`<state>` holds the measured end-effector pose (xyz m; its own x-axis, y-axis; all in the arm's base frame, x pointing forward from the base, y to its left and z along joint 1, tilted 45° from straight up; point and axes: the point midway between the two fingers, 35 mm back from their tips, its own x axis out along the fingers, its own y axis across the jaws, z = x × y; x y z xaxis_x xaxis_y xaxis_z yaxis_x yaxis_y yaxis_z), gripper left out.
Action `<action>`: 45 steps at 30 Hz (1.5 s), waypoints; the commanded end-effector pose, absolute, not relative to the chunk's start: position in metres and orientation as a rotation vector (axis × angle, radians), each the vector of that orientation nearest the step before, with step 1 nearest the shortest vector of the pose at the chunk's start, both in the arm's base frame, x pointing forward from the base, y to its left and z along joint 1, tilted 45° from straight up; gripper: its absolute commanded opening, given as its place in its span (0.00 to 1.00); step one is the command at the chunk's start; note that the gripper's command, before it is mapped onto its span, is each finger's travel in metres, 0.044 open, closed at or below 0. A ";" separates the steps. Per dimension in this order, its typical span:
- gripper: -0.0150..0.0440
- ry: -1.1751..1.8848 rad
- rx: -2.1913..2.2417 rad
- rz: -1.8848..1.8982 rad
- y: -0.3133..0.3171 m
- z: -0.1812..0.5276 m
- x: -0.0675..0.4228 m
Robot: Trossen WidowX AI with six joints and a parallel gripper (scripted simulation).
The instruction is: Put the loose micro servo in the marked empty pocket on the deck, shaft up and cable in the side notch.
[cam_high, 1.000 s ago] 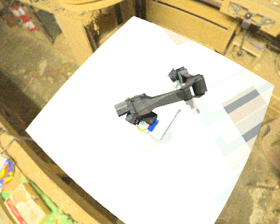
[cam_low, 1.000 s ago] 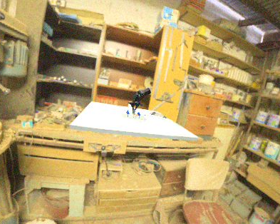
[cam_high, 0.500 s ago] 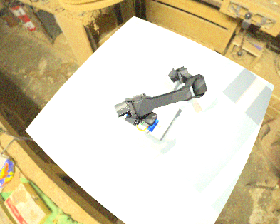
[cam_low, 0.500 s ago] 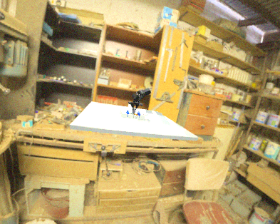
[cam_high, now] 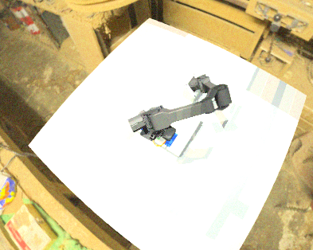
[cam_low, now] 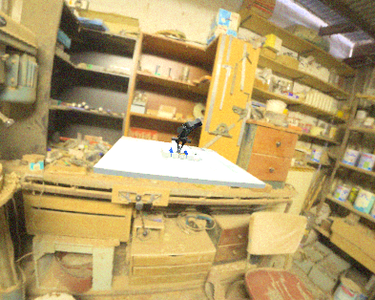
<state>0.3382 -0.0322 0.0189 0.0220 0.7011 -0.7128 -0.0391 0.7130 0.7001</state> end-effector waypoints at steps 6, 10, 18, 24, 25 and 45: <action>0.25 1.447 0.589 0.627 -0.026 0.013 0.338; 0.25 1.447 0.590 0.627 -0.023 0.011 0.339; 0.25 1.447 0.590 0.627 -0.018 0.005 0.339; 0.25 1.446 0.590 0.627 -0.014 0.001 0.339; 0.25 1.446 0.590 0.628 -0.013 0.000 0.339; 0.52 1.446 0.590 0.628 -0.005 -0.008 0.338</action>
<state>0.3385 -0.0049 -0.0084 0.0223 0.7036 -0.7102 -0.0364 0.7105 0.7028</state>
